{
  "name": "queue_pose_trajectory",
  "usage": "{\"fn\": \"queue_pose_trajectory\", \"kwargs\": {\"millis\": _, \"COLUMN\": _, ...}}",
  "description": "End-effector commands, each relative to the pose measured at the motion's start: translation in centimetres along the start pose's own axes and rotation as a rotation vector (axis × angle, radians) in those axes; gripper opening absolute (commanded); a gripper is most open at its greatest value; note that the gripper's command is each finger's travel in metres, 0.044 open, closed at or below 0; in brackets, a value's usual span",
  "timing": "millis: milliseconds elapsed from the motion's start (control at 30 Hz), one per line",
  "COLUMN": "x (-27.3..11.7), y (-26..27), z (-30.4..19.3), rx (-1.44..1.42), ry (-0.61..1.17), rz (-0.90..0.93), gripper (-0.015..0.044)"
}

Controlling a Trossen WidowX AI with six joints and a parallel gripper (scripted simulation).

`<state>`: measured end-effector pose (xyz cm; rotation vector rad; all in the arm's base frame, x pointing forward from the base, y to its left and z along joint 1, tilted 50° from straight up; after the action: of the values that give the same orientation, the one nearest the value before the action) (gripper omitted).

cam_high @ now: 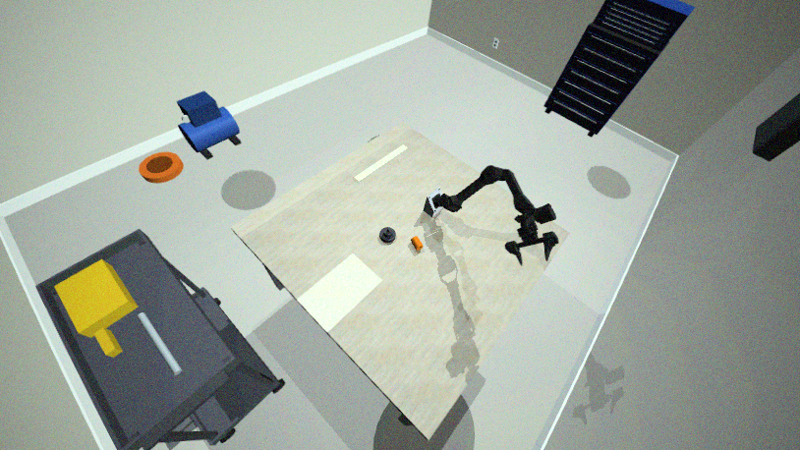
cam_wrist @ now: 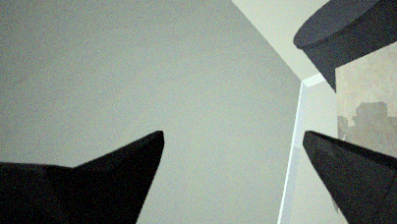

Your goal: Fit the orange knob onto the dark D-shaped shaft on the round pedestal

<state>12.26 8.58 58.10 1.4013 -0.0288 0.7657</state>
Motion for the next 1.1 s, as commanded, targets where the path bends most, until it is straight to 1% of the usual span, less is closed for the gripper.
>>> {"fn": "queue_pose_trajectory", "kwargs": {"millis": 0, "x": 2.9, "y": -5.9, "z": -1.2, "rx": -0.055, "ry": 0.059, "rz": -0.199, "gripper": 0.044}}
{"fn": "queue_pose_trajectory", "kwargs": {"millis": 133, "x": 5.0, "y": -12.8, "z": -1.4, "rx": -0.073, "ry": 0.105, "rz": -0.422, "gripper": 0.044}}
{"fn": "queue_pose_trajectory", "kwargs": {"millis": 233, "x": 5.5, "y": -18.2, "z": -1.1, "rx": -0.06, "ry": 0.138, "rz": -0.596, "gripper": 0.044}}
{"fn": "queue_pose_trajectory", "kwargs": {"millis": 333, "x": 5.2, "y": -23.6, "z": -0.4, "rx": -0.025, "ry": 0.176, "rz": -0.776, "gripper": 0.044}}
{"fn": "queue_pose_trajectory", "kwargs": {"millis": 433, "x": 3.9, "y": -28.7, "z": 0.5, "rx": 0.037, "ry": 0.211, "rz": -0.956, "gripper": 0.044}}
{"fn": "queue_pose_trajectory", "kwargs": {"millis": 567, "x": 0.8, "y": -35.1, "z": 1.8, "rx": 0.18, "ry": 0.249, "rz": -1.195, "gripper": 0.044}}
{"fn": "queue_pose_trajectory", "kwargs": {"millis": 667, "x": -2.6, "y": -39.3, "z": 2.6, "rx": 0.346, "ry": 0.274, "rz": -1.367, "gripper": 0.044}}
{"fn": "queue_pose_trajectory", "kwargs": {"millis": 767, "x": -6.9, "y": -42.9, "z": 3.1, "rx": 0.59, "ry": 0.286, "rz": -1.527, "gripper": 0.044}}
{"fn": "queue_pose_trajectory", "kwargs": {"millis": 833, "x": -10.1, "y": -44.8, "z": 3.3, "rx": 0.828, "ry": 0.262, "rz": -1.622, "gripper": 0.044}}
{"fn": "queue_pose_trajectory", "kwargs": {"millis": 900, "x": -13.0, "y": -46.0, "z": 3.5, "rx": 1.09, "ry": 0.203, "rz": -1.683, "gripper": 0.044}}
{"fn": "queue_pose_trajectory", "kwargs": {"millis": 967, "x": -14.7, "y": -46.5, "z": 3.6, "rx": 1.277, "ry": 0.153, "rz": -1.704, "gripper": 0.044}}
{"fn": "queue_pose_trajectory", "kwargs": {"millis": 1067, "x": -16.1, "y": -46.9, "z": 3.8, "rx": 1.38, "ry": 0.123, "rz": -1.708, "gripper": 0.044}}
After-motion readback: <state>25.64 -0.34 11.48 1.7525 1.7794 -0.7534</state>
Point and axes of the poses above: the point midway between the two fingers, 35 mm back from their tips, its own x axis out along the fingers, its own y axis across the jaws, z = x × y, the point moved 5 cm from there along -x, back along the fingers, and after that the axes turned 11 degrees about -x, right-handed, at the moved point
